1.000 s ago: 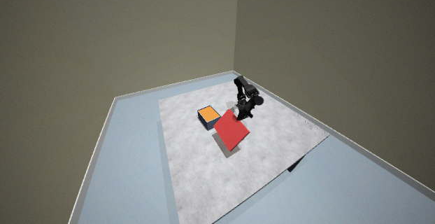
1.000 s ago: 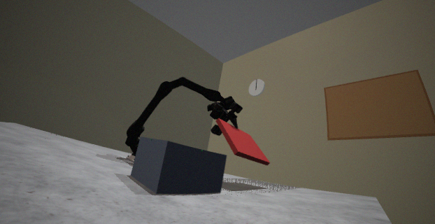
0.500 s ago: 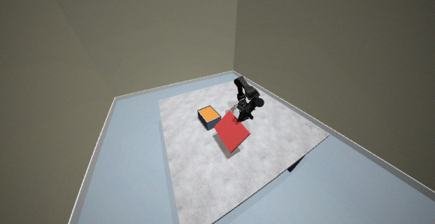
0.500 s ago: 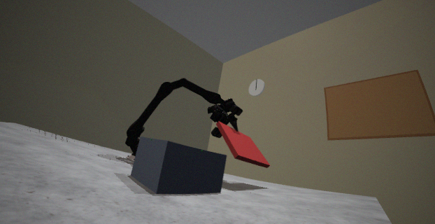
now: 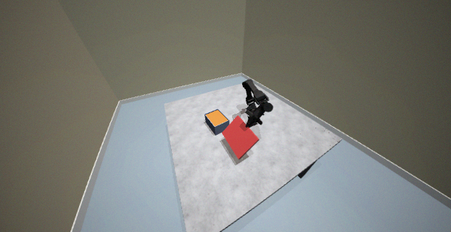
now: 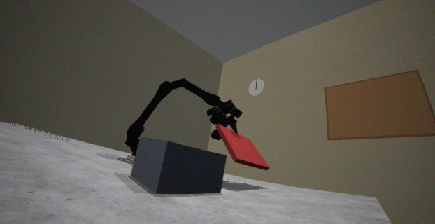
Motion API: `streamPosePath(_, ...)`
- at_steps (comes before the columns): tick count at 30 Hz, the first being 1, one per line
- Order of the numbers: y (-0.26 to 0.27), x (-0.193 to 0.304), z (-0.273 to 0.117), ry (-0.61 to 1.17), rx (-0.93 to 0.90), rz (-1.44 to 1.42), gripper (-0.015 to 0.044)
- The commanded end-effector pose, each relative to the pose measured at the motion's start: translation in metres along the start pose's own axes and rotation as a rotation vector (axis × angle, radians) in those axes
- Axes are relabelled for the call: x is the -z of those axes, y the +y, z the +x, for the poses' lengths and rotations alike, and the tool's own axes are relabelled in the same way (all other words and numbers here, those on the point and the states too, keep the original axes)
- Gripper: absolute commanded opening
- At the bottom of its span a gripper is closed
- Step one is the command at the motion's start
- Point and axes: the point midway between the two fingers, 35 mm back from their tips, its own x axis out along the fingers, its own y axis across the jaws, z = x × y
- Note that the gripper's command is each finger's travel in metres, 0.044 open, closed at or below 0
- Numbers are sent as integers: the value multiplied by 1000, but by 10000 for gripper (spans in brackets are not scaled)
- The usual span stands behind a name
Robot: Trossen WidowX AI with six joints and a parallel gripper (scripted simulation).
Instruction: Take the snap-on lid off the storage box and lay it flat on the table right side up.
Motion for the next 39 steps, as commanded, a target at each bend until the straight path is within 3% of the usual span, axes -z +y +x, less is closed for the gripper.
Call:
streamPosePath(1, 0, -1, 1, -4, -9, 0, 0)
streamPosePath(39, -23, -1, 20, -4, -9, 0, 0)
